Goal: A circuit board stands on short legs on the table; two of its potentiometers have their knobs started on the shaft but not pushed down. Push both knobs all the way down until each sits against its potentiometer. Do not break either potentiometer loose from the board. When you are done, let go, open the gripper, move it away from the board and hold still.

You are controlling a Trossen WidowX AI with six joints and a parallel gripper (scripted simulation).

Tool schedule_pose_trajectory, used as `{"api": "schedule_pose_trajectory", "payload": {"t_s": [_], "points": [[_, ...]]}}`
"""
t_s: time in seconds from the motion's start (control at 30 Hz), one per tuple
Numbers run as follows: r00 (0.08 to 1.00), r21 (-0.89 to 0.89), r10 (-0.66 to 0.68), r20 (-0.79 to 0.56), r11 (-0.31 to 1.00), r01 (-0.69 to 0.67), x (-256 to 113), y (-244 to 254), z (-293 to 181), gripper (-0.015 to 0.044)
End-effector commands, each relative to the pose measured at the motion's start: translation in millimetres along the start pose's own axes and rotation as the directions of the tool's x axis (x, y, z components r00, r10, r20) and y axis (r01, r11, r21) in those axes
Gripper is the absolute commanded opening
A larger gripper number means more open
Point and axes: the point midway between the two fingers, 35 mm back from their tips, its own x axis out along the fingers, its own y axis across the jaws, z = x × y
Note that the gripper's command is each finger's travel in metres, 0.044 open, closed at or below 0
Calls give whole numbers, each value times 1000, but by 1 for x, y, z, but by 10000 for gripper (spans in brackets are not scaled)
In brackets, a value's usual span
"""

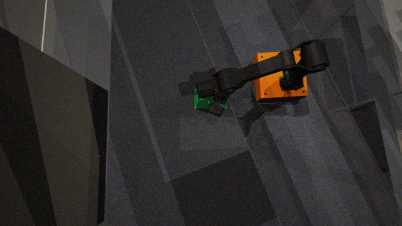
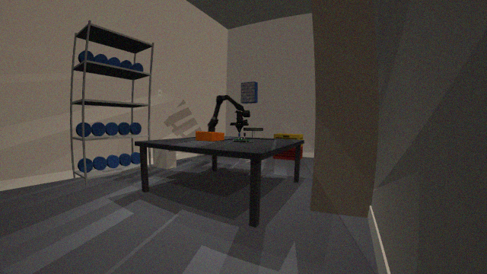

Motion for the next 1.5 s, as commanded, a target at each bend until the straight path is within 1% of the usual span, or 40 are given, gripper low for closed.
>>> {"api": "schedule_pose_trajectory", "payload": {"t_s": [0.0,1.47], "points": [[1000,5,3,-3,1000,-3,2,1,-1,0],[1000,5,3,-3,1000,-3,8,1,-1,0]]}}
